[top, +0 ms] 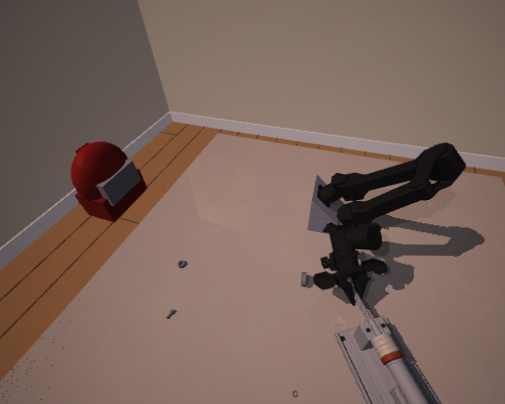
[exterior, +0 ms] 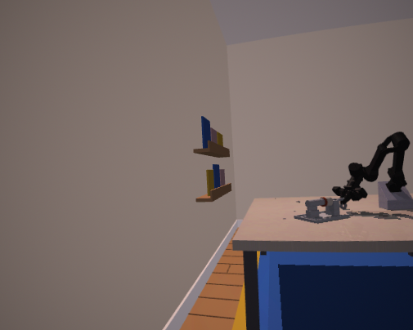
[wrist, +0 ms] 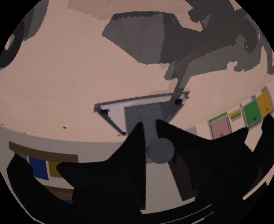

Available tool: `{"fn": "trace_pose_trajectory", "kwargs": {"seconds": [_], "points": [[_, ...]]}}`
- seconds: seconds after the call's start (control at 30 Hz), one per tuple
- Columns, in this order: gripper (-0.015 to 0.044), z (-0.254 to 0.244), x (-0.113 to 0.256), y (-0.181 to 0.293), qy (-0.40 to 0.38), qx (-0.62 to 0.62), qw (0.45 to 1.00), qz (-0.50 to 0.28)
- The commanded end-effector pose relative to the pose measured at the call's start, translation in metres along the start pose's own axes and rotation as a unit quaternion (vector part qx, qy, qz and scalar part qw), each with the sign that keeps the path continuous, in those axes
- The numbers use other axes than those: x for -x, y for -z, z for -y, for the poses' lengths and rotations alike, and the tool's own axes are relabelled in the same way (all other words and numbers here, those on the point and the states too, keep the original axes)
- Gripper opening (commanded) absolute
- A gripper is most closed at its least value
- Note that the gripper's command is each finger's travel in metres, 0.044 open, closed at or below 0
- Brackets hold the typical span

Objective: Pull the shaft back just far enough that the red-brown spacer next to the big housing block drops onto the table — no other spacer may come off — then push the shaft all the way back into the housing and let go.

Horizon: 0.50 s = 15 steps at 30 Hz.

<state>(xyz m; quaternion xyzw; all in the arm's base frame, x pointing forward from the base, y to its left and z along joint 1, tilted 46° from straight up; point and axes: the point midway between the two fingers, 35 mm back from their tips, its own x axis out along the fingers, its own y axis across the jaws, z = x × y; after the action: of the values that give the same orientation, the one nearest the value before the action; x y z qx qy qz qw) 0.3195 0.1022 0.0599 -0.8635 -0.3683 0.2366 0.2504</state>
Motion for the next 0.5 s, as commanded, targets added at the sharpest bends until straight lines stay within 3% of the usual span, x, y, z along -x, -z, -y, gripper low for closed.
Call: {"fn": "trace_pose_trajectory", "kwargs": {"seconds": [0.0, 0.47], "points": [[0.0000, -0.0005, 0.0018, -0.0014, -0.001, 0.001, 1.000, 0.000], [0.0000, -0.0005, 0.0031, -0.0027, -0.001, 0.001, 1.000, 0.000]]}}
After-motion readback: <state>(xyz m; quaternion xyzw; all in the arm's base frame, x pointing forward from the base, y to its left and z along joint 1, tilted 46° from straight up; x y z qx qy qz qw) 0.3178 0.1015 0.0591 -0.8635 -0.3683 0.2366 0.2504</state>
